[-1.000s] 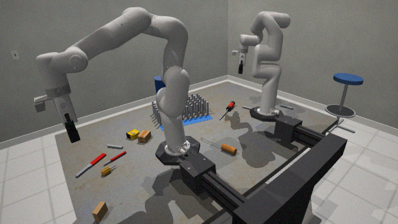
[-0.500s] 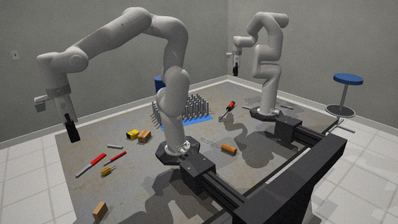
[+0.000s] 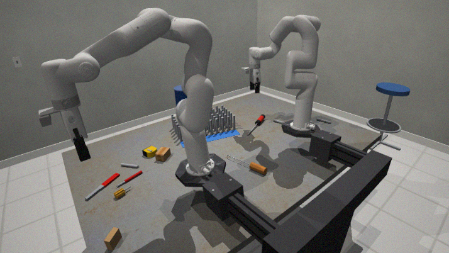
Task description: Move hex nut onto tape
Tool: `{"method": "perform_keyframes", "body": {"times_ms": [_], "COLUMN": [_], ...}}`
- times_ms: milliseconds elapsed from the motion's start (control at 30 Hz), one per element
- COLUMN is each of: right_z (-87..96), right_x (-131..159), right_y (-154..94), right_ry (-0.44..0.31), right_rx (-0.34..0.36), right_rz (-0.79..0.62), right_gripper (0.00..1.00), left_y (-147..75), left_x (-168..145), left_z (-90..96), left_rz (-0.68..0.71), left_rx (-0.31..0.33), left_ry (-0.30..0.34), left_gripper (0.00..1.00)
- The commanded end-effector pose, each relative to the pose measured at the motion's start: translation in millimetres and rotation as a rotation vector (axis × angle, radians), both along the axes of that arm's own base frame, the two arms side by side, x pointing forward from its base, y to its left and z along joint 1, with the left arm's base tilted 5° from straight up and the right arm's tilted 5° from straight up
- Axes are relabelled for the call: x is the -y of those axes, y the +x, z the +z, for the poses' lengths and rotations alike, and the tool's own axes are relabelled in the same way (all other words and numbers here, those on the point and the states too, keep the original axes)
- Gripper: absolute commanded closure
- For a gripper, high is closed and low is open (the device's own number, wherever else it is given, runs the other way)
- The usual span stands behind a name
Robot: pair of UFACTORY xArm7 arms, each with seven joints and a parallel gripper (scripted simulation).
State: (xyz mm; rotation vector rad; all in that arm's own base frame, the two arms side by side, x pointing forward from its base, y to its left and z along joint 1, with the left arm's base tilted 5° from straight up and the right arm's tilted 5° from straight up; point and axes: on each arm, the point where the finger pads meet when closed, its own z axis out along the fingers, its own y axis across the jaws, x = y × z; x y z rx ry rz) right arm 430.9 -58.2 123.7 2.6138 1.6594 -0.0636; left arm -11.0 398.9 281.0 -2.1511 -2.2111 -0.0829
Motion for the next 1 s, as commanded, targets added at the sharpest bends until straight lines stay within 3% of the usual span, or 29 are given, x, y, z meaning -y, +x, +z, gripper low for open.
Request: {"method": "perform_keyframes", "body": {"times_ms": [0,967], "right_z": [-6.3,-40.6], "right_x": [-18.2,-109.1], "right_y": [2.5,-13.0], "right_ry": [-0.014,-0.056], "right_rx": [-0.005,-0.038], "right_rz": [0.064,0.393], "right_gripper": [0.0,0.0], "left_y": [-0.1,-0.1], "left_x": [-1.0,-1.0], "left_z": [1.9,1.9], "left_rz": [0.0,0.0], "left_rx": [0.0,0.0], "left_ry": [0.005,0.005], "left_gripper": [0.0,0.0]}}
